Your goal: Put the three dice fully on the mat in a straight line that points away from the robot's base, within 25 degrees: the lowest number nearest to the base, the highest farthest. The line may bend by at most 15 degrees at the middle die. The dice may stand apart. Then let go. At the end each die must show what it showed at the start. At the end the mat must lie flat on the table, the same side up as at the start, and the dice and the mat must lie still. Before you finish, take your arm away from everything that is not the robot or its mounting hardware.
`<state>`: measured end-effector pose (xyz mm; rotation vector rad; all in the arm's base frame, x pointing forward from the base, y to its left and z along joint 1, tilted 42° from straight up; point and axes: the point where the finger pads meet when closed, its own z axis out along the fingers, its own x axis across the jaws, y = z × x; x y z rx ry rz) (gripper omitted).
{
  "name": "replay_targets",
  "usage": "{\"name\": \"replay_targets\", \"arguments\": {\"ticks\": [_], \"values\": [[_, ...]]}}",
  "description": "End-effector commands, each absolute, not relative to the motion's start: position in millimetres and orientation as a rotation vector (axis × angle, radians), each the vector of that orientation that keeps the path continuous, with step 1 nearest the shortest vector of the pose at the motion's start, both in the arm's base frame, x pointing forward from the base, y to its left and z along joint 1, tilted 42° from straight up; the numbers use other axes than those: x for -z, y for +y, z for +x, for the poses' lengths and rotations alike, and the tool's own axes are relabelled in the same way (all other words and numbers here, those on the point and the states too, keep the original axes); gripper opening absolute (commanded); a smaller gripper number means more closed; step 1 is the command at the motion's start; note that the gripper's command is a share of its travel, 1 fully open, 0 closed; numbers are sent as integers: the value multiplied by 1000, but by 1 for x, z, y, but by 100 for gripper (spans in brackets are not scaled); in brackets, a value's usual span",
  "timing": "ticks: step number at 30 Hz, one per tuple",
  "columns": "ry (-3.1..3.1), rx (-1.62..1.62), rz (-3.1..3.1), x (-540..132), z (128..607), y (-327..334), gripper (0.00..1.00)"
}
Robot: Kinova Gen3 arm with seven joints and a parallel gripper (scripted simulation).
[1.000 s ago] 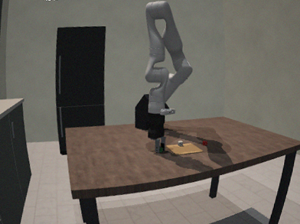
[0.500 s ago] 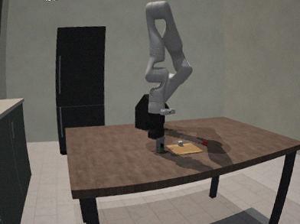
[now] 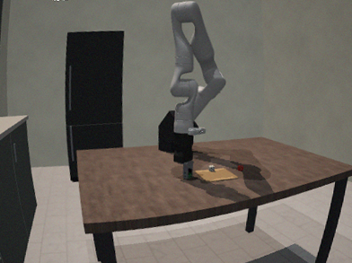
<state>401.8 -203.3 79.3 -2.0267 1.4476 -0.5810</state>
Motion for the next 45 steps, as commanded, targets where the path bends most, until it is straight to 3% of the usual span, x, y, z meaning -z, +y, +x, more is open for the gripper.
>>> {"name": "replay_targets", "arguments": {"ticks": [1, 45], "values": [[1461, 583, -2012, -80, 404, -206, 40], [1460, 585, -2012, -154, 340, -226, 40]]}}
